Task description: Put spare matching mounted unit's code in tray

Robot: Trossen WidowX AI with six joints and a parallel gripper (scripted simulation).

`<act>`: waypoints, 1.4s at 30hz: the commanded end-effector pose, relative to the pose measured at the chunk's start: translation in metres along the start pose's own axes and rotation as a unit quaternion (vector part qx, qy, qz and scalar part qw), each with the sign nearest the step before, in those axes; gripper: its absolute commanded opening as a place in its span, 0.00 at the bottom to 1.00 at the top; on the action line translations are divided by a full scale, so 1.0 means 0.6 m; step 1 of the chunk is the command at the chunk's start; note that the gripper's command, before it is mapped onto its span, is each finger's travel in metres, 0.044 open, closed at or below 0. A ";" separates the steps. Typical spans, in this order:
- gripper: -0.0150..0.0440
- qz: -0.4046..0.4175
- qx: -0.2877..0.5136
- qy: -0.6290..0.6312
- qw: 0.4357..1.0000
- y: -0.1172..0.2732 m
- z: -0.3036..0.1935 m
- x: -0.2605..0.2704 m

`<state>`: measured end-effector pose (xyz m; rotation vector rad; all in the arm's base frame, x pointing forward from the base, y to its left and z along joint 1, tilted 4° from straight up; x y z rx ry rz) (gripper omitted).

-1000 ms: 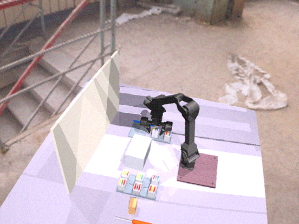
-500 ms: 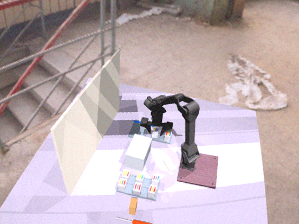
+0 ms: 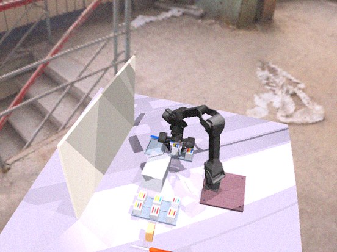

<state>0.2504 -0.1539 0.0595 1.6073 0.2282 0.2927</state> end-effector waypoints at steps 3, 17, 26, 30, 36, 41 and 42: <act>0.76 0.000 0.002 -0.003 1.000 -0.002 -0.001 0.000; 0.38 0.000 0.000 0.000 1.000 0.000 0.000 0.000; 0.25 0.000 0.000 0.000 1.000 0.000 0.000 0.000; 0.25 0.000 0.000 0.000 1.000 0.015 0.002 0.001; 0.25 0.000 0.001 -0.002 1.000 0.075 0.004 0.003; 0.25 0.000 0.002 -0.003 1.000 0.125 0.001 0.001; 0.25 0.000 0.002 -0.003 1.000 0.130 0.000 0.000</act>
Point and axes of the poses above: the point midway between the two fingers, 35 mm back from their tips, its own y axis back along the fingers, its own x axis across the jaws, z = x × y, the point moved 3 cm from there along y, back along the fingers, and after that the axes turned 9 degrees about y, right-handed, at the moved point
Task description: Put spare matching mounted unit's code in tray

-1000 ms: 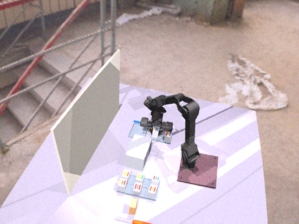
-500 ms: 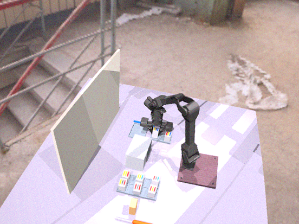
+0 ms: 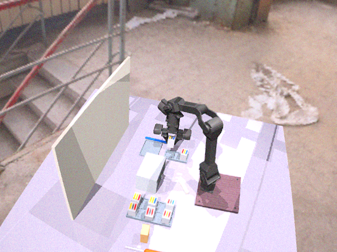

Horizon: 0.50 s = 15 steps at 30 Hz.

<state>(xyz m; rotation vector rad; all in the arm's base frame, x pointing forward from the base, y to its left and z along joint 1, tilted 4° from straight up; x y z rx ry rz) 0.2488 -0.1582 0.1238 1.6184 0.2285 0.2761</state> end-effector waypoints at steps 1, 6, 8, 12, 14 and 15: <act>0.25 0.004 -0.004 0.003 1.000 0.024 -0.001 0.000; 0.25 0.003 -0.003 0.000 1.000 0.023 0.000 0.000; 0.25 0.003 -0.004 0.000 1.000 0.037 0.002 0.000; 0.25 0.003 -0.004 0.001 1.000 0.067 0.005 -0.001; 0.25 0.003 -0.004 0.001 1.000 0.082 0.006 -0.002; 0.25 0.003 -0.004 0.002 1.000 0.090 0.006 -0.003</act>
Point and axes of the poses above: the point midway between the two fingers, 35 mm back from their tips, its own y axis back along the fingers, its own x axis across the jaws, z = x × y, the point moved 3 cm from there along y, back along the fingers, and after that the axes turned 9 degrees about y, right-handed, at the moved point
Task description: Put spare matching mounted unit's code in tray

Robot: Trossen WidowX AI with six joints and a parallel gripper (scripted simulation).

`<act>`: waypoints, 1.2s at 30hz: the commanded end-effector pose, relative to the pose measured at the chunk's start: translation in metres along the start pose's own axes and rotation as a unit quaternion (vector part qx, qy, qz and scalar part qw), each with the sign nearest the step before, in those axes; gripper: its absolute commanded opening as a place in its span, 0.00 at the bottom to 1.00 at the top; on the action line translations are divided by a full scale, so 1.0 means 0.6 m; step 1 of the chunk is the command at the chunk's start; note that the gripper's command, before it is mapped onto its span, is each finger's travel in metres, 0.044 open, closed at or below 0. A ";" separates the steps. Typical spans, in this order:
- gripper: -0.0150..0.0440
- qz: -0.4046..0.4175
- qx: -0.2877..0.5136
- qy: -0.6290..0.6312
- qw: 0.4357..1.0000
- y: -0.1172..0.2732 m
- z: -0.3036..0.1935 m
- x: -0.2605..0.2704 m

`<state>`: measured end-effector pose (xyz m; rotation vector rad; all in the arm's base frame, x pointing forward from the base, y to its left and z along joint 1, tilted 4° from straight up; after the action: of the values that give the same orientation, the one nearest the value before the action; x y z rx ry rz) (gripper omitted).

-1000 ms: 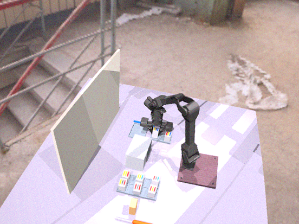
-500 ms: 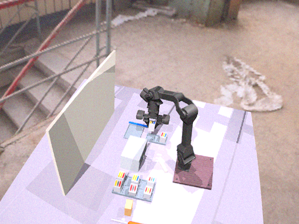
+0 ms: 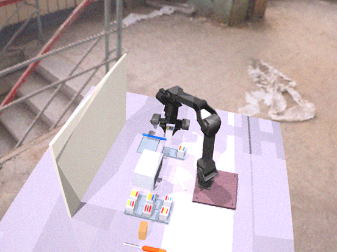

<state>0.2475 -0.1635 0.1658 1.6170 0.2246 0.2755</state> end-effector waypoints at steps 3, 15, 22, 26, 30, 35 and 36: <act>0.25 0.003 -0.003 0.003 1.000 0.042 0.002 -0.003; 0.25 0.004 -0.004 0.004 1.000 0.080 0.011 0.020; 0.25 0.006 -0.005 0.004 1.000 0.084 0.025 0.064; 0.25 0.007 -0.006 0.004 1.000 0.085 0.031 0.089; 0.25 0.008 -0.006 0.004 1.000 0.085 0.036 0.114; 0.25 0.010 -0.007 0.004 1.000 0.082 0.040 0.147; 0.25 0.010 -0.007 0.004 1.000 0.082 0.041 0.153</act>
<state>0.3318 -0.1635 0.2186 1.5997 0.2160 0.3003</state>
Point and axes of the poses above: the point midway between the two fingers, 35 mm back from their tips, its own y axis back along the fingers, its own x axis across the jaws, z = x × y, the point moved 3 cm from there along y, back along the fingers, and after that the axes turned 9 degrees about y, right-handed, at the moved point
